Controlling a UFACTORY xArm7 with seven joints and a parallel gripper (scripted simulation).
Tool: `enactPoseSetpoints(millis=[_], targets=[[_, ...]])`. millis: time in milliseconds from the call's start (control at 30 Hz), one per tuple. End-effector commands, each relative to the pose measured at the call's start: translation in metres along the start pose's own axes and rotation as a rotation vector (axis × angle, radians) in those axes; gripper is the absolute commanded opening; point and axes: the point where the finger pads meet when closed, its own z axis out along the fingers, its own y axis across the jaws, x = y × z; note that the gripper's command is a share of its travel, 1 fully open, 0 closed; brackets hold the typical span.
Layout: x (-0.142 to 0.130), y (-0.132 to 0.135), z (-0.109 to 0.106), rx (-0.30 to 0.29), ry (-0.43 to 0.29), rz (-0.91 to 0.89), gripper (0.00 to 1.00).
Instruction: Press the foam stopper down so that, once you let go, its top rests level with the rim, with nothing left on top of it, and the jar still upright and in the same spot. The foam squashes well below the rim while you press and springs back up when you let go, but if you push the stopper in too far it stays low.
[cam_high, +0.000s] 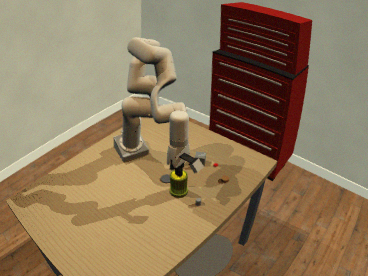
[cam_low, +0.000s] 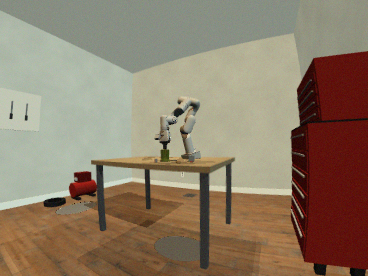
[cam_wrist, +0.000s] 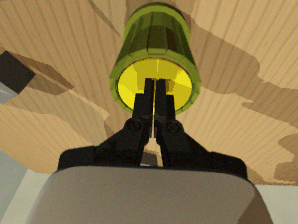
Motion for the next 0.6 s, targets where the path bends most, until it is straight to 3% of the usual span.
enactPoseSetpoints(millis=[0,567], targets=[[0.0010,0.0001,0.0013,0.000,0.002,0.000,0.00],[0.0010,0.0001,0.0041,0.000,0.002,0.000,0.00]])
